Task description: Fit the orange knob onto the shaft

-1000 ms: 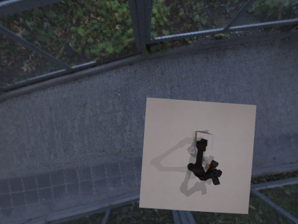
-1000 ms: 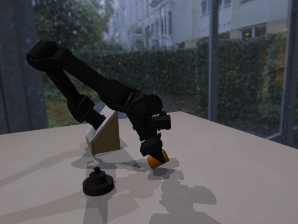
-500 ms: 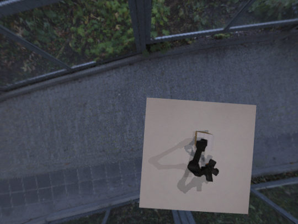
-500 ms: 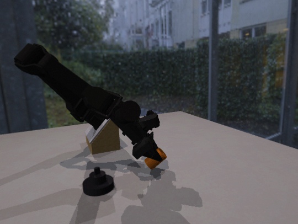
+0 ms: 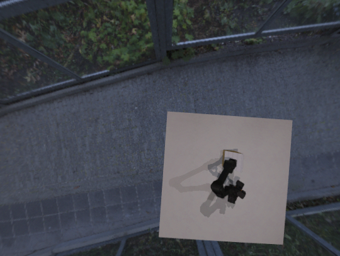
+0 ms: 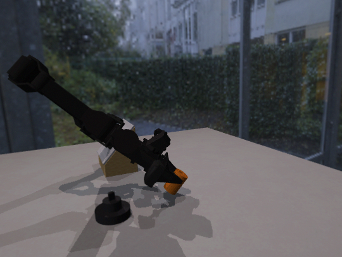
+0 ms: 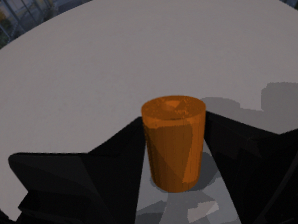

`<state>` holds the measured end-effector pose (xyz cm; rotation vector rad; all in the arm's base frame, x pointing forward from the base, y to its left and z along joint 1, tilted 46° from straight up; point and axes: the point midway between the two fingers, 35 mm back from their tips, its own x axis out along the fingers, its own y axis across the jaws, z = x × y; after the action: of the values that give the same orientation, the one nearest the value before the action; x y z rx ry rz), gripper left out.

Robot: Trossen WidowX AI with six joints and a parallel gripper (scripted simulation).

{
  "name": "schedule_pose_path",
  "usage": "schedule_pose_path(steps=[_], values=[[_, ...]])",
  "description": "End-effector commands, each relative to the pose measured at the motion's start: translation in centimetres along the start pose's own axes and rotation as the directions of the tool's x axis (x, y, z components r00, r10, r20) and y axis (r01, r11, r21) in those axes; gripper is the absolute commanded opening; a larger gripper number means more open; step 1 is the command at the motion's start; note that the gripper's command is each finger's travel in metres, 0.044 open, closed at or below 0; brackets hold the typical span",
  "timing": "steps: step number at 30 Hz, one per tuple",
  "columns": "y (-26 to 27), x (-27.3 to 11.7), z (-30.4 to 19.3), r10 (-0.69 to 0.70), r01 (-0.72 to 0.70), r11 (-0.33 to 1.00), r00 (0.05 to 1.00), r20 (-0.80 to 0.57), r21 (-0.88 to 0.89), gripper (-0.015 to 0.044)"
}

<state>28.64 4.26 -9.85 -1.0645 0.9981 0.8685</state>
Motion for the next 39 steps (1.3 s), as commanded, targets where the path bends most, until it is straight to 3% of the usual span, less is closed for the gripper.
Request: schedule_pose_path(steps=[1, 16, 22, 25, 39], values=[[0.2, -0.3, -0.3, 0.002, -0.001, 1.0, 0.998, 0.057, -0.007, 0.0179], [0.3, -1.1, -1.7, 0.007, -0.005, 1.0, 0.959, 0.282, -0.009, 0.0179], [0.2, -1.3, -1.5, 0.005, -0.003, 1.0, 0.974, 0.228, -0.008, 0.0179], [0.1, -1.2, -1.5, 0.003, 0.0, 1.0, 0.971, 0.24, -0.012, 0.0258], [0.1, -1.2, -1.5, 0.003, 0.0, 1.0, 0.971, 0.24, -0.012, 0.026]])
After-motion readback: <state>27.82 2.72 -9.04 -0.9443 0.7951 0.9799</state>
